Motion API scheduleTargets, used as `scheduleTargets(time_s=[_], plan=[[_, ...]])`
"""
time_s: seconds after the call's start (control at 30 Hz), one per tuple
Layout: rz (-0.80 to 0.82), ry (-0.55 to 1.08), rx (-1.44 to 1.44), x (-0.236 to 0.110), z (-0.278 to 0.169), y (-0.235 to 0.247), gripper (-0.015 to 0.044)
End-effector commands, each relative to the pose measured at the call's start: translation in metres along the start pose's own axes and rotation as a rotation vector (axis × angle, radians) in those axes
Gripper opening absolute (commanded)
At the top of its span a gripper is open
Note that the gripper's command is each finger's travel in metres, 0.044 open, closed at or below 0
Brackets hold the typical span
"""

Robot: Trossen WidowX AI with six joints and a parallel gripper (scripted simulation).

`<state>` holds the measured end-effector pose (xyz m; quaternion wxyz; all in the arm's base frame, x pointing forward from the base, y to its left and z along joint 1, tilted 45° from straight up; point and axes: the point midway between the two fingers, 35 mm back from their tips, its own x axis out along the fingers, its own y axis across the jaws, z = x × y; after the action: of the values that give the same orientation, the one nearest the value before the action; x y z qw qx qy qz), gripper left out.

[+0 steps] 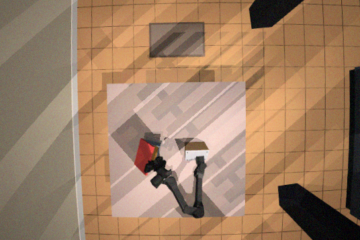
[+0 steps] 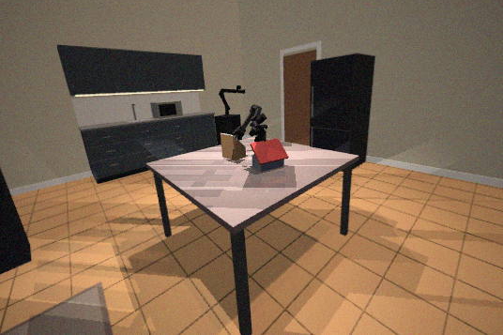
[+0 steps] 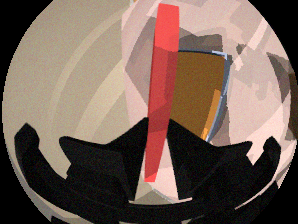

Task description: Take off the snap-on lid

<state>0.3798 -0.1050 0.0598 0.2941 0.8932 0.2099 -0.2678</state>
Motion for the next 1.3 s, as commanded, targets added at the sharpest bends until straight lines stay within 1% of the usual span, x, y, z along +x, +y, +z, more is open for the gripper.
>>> scheduleTargets(time_s=[0.0, 1.27], plan=[[0.015, 0.002, -0.01, -0.005, -0.001, 0.01, 0.0], [0.015, 0.001, -0.01, -0.036, -0.001, 0.047, 0.0]])
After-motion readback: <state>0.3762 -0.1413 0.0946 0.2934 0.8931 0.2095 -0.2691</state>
